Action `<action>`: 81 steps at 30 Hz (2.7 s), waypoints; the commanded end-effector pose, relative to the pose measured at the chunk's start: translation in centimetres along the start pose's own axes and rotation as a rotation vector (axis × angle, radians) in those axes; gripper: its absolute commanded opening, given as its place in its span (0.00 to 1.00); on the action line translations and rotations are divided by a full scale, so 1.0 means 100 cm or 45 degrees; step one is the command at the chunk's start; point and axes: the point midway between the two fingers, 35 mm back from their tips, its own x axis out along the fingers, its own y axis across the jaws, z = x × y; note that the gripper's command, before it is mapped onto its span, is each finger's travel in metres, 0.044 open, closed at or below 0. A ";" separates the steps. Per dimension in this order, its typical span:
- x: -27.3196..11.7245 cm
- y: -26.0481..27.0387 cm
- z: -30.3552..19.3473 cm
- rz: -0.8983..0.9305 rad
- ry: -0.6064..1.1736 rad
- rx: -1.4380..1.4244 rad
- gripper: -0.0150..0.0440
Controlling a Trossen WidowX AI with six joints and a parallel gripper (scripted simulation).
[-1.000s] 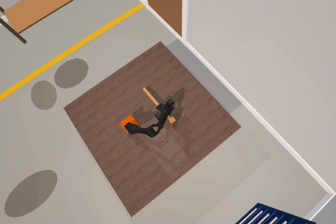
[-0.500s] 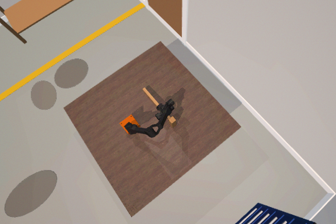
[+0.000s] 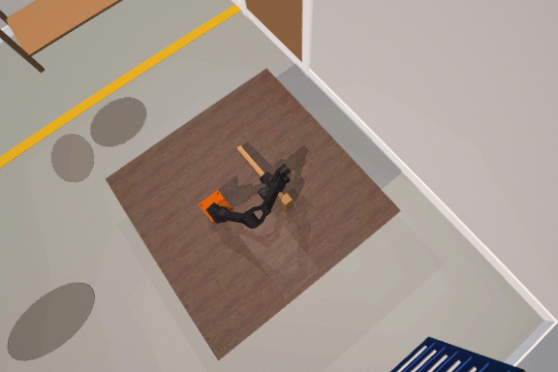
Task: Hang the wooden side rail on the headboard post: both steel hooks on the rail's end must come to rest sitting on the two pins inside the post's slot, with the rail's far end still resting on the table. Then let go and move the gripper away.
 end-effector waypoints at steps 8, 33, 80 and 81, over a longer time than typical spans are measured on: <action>-0.003 -0.001 -0.001 -0.012 -0.004 -0.003 0.25; -0.002 -0.001 -0.004 -0.012 -0.003 -0.003 0.25; -0.002 -0.001 -0.009 -0.012 -0.003 -0.003 0.25; -0.002 -0.001 -0.009 -0.012 -0.003 -0.003 0.25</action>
